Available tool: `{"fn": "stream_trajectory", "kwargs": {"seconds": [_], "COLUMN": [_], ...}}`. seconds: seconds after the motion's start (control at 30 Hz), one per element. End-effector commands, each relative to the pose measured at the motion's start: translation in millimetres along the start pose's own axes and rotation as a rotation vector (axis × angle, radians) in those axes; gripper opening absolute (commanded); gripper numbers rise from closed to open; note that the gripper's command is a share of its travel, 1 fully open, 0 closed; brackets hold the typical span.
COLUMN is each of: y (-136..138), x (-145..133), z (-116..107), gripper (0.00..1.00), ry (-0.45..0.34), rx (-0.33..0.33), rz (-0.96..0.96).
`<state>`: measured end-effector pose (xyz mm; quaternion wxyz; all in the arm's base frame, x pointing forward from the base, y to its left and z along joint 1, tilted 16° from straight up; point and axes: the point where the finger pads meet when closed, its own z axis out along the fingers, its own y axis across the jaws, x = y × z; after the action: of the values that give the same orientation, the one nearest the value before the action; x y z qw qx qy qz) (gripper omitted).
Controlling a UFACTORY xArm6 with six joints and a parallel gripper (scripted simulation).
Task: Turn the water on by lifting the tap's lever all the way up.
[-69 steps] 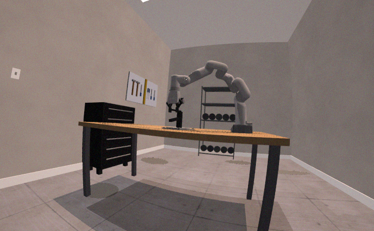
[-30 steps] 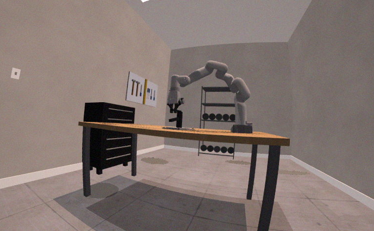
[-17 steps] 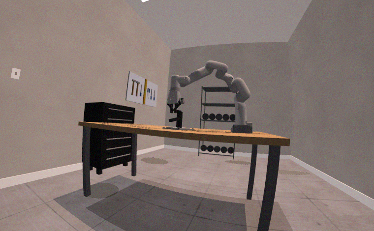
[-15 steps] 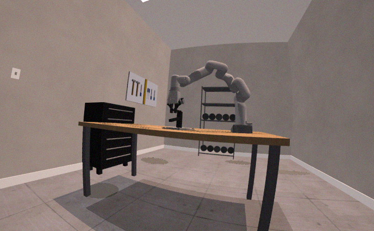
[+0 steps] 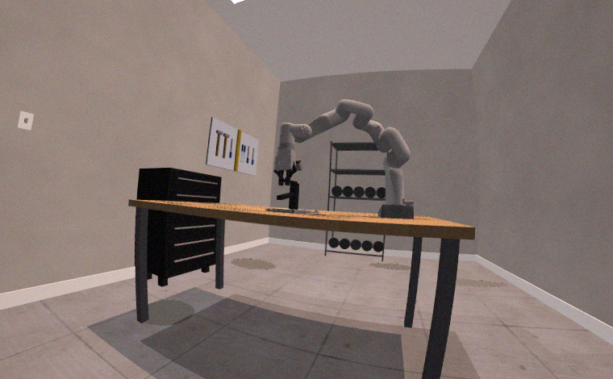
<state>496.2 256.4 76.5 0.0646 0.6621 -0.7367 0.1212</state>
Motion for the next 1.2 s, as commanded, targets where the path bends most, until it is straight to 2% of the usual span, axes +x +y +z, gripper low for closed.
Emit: {"fn": "stream_trajectory", "kwargs": {"seconds": [0.0, 0.47, 1.17], "y": [-1.3, -1.1, -1.1], "x": [-0.4, 9.3, 12.1], "z": [-3.8, -30.7, -35.4], "gripper": [0.0, 0.0, 0.0], "ry": [-0.003, -0.003, -0.003], "rx": [0.004, 0.004, 0.004], "rz": [0.001, 0.001, 0.001]}}
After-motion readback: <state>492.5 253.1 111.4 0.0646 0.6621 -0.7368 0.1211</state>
